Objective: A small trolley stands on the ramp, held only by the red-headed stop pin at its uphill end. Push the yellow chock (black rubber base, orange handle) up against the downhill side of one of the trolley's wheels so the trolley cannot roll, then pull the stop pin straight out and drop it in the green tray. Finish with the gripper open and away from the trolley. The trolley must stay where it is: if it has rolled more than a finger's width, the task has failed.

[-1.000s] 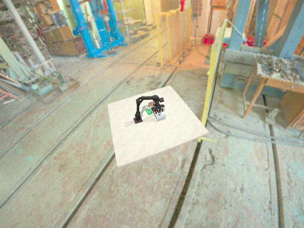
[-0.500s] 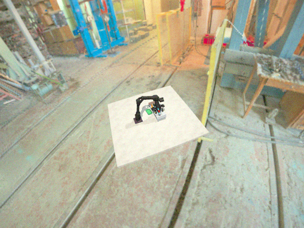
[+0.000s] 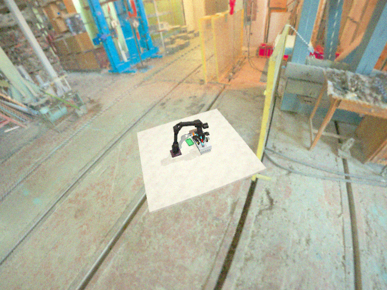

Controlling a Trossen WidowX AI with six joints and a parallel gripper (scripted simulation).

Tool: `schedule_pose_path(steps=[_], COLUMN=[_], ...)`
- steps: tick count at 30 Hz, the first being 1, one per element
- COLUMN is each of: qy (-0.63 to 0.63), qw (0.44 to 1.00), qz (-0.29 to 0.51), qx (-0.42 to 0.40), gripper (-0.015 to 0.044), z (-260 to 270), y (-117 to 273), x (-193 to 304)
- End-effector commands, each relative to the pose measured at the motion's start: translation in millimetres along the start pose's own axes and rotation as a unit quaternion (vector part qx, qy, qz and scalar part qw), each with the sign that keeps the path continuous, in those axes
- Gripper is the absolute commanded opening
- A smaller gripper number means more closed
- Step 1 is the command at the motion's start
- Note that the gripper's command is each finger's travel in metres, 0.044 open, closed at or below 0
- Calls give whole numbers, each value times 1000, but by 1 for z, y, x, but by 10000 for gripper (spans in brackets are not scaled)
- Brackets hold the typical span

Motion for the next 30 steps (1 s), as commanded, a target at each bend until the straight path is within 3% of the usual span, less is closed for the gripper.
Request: schedule_pose_path(steps=[1,30], qy=[-2,-2], qw=[1000,1000], qz=[3,2], qx=[1,1], gripper=[0,0], z=[0,0], y=[4,26], x=[1,6])
Point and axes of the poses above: the point midway between the two fingers, 35 mm back from their tips, its own y axis back along the fingers, its own z axis across the jaws, x = y × z, the point moved 5 cm from there along y, back along the fingers, and after that the axes turned 4 degrees about y, right-handed, at the moved point
